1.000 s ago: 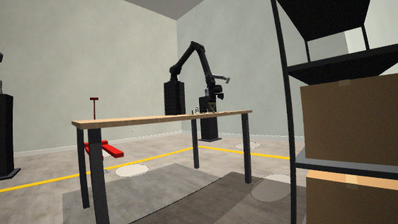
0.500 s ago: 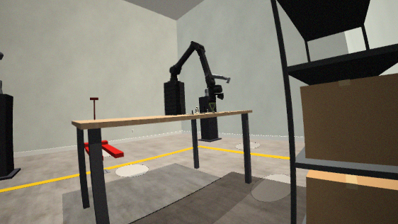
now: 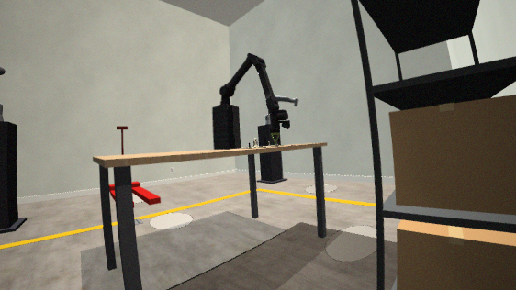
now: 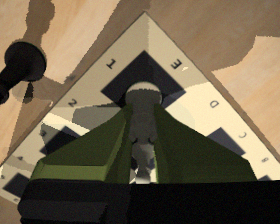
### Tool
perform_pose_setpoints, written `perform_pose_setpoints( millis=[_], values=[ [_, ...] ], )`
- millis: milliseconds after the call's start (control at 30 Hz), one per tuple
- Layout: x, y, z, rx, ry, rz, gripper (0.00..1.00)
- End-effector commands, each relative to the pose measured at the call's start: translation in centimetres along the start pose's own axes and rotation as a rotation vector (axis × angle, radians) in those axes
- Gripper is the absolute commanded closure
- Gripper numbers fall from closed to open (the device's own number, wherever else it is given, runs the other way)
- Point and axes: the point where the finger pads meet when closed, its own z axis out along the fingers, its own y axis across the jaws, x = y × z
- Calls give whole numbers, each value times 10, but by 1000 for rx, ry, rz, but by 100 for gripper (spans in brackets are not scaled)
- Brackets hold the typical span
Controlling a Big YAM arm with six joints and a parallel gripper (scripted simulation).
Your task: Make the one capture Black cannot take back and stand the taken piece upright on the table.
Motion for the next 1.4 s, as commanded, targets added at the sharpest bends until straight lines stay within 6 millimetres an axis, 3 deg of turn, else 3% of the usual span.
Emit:
perform_pose_setpoints(
  millis=[0,433,567,1367],
  values=[
    [-13,-6,-11,20,-34,-16,100],
    [-12,-5,-6,17,-30,-16,100],
    [-8,-3,3,11,-19,-16,100],
    [-13,-6,3,16,-29,-16,100]
  ],
)
